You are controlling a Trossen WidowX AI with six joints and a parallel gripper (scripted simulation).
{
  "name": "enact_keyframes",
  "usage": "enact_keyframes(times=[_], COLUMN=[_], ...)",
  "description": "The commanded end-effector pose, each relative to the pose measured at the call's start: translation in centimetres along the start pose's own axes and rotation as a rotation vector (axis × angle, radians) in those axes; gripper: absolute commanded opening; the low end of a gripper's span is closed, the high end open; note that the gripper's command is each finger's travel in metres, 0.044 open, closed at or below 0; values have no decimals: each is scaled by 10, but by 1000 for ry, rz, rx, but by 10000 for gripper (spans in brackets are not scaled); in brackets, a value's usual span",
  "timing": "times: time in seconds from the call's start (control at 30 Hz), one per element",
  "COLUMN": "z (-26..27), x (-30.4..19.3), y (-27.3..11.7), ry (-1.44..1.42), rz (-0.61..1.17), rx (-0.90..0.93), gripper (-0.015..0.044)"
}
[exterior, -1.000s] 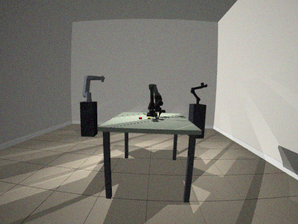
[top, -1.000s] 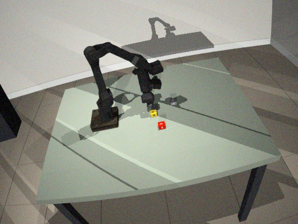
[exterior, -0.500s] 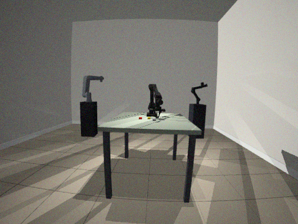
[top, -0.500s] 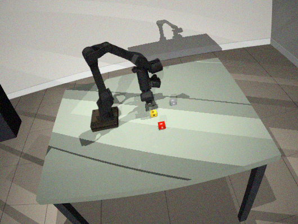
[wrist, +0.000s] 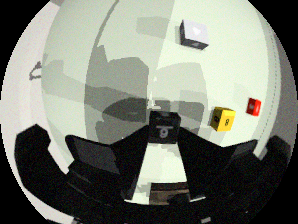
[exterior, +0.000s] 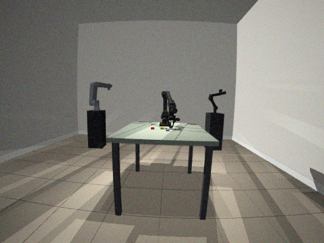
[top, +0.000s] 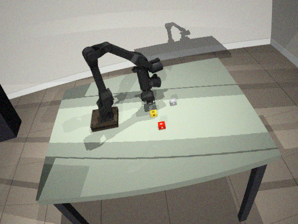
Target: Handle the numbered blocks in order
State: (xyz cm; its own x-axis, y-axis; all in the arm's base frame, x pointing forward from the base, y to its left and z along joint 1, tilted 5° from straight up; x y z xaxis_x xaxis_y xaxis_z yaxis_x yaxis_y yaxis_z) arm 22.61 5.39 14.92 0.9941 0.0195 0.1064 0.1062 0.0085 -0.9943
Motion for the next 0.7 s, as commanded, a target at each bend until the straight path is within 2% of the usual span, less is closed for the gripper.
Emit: enact_keyframes(times=[0.0, 0.5, 0.67], z=[0, 0, 0], x=[0, 0, 0], y=[6, 13, 13], ry=[-3, -3, -3], rz=[2, 2, 2], rx=[-6, -6, -6], gripper=[120, 120, 251])
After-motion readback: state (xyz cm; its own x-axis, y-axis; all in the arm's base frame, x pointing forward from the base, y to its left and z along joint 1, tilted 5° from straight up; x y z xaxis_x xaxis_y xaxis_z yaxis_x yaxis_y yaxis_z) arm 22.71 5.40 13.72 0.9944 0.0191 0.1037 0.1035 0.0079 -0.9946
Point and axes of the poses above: the point midway between the two fingers, 35 mm back from their tips, its own y axis out along the fingers, its own z axis across the jaws, x = y × z, the point moved 10 cm from there along -y, back along the fingers, and after that the axes turned 7 degrees about -y, right-handed, at the moved point
